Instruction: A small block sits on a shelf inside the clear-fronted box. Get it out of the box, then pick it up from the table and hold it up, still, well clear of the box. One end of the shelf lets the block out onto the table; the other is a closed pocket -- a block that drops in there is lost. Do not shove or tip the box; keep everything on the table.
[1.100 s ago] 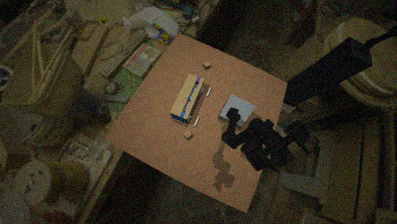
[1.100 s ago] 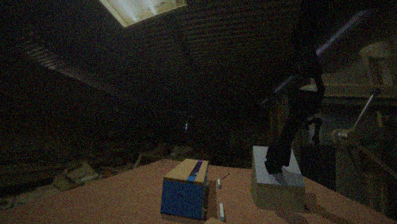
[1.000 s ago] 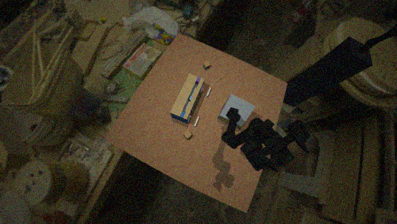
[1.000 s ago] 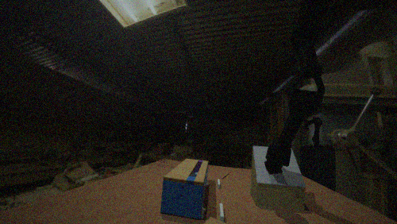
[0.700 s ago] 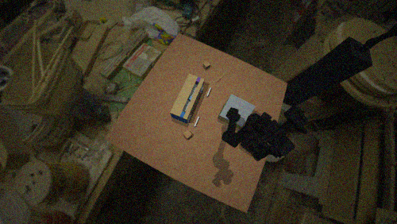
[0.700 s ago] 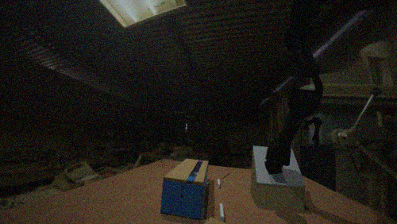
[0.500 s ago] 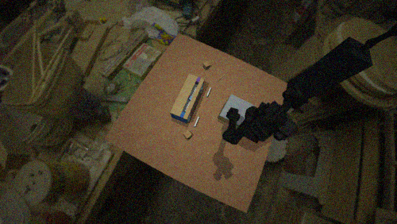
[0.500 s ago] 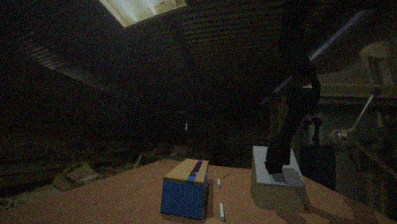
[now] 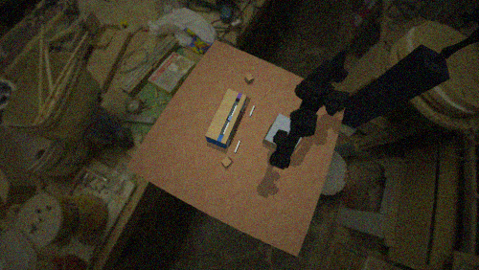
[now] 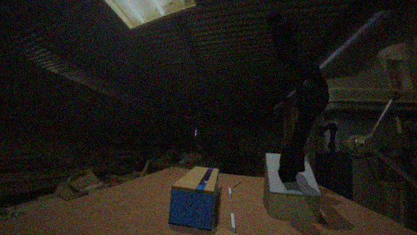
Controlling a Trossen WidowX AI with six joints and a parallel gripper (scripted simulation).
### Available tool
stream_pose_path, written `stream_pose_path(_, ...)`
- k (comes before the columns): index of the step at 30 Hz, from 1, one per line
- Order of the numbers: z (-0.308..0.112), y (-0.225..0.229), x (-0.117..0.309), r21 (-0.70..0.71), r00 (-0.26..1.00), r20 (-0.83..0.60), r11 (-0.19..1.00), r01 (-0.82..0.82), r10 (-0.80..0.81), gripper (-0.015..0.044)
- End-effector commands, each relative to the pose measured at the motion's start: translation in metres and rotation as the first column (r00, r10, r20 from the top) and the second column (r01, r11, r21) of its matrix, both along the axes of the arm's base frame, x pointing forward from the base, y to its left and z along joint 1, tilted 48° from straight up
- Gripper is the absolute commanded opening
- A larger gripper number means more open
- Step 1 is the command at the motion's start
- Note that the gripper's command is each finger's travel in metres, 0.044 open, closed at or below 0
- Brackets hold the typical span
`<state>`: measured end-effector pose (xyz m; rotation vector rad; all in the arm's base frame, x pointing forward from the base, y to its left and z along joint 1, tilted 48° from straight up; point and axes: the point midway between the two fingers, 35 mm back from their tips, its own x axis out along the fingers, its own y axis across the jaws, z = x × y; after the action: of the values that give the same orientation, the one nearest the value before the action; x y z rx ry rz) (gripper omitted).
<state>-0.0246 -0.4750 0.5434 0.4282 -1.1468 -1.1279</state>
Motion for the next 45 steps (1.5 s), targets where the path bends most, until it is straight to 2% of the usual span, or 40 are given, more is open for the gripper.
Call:
stream_pose_path(1,-0.058,-0.033,0.039,0.188,0.994,-0.059,0.979,-0.078,0.091,0.0400)
stream_pose_path(9,-0.140,-0.057,0.101,0.430,0.959,-0.125,0.885,-0.180,0.256,0.0400)
stream_pose_path(20,-0.275,-0.046,0.196,0.761,0.829,-0.102,0.580,-0.291,0.550,0.0400)
stream_pose_path(27,-0.348,-0.009,0.251,0.890,0.701,-0.025,0.335,-0.309,0.712,0.0400)
stream_pose_path(33,-0.416,0.043,0.289,0.960,0.571,0.123,0.048,-0.274,0.812,0.0400)
stream_pose_path(37,-0.455,0.085,0.307,0.963,0.485,0.243,-0.150,-0.223,0.840,0.0400)
stream_pose_path(42,-0.479,0.120,0.318,0.946,0.413,0.323,-0.277,-0.168,0.851,0.0400)
stream_pose_path(45,-0.500,0.156,0.325,0.906,0.358,0.419,-0.409,-0.106,0.835,0.0400)
